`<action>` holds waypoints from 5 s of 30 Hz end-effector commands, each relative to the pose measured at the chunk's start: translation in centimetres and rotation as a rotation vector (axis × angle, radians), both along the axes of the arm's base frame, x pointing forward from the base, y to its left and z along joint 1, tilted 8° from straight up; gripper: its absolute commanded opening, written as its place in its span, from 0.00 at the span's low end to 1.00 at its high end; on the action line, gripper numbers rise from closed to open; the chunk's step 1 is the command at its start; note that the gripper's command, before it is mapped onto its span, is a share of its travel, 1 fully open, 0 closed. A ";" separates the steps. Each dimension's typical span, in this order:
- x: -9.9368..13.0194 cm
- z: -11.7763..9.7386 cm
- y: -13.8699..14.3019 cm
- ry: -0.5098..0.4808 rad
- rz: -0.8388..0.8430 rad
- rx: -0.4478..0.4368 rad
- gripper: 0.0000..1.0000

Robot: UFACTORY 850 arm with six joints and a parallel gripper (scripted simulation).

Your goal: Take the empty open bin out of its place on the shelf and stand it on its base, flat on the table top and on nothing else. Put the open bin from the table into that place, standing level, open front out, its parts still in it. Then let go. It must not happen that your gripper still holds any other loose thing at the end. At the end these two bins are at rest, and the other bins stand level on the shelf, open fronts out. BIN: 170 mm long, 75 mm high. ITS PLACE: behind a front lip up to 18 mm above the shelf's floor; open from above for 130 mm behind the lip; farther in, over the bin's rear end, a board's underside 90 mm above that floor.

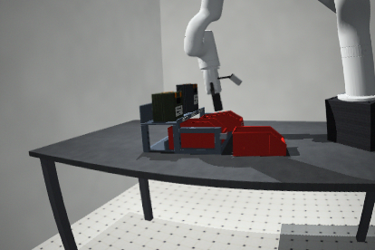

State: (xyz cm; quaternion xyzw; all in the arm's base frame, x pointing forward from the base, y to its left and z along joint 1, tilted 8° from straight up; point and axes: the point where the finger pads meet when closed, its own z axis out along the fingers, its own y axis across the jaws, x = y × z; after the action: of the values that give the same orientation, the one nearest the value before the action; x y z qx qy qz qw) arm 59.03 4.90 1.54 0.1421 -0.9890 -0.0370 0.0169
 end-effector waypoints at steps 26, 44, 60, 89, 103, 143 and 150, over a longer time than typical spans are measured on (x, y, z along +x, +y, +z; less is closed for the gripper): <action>-0.3 4.1 -0.4 -0.002 0.000 0.000 0.10; -0.4 5.1 -0.6 -0.002 0.000 0.000 0.10; -0.4 5.2 -0.6 -0.002 0.000 0.000 0.00; -1.3 4.8 -0.9 -0.027 0.159 0.036 0.00; -4.1 3.5 -2.7 -0.138 0.659 0.091 0.00; -10.8 1.3 -8.4 -0.245 1.556 -0.006 0.00; -10.8 1.3 -8.4 -0.245 1.556 -0.006 0.00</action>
State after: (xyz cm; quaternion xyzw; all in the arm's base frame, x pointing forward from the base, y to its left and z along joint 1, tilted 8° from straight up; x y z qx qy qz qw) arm 48.18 -3.44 2.84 0.7968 -0.6022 0.0027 -0.0492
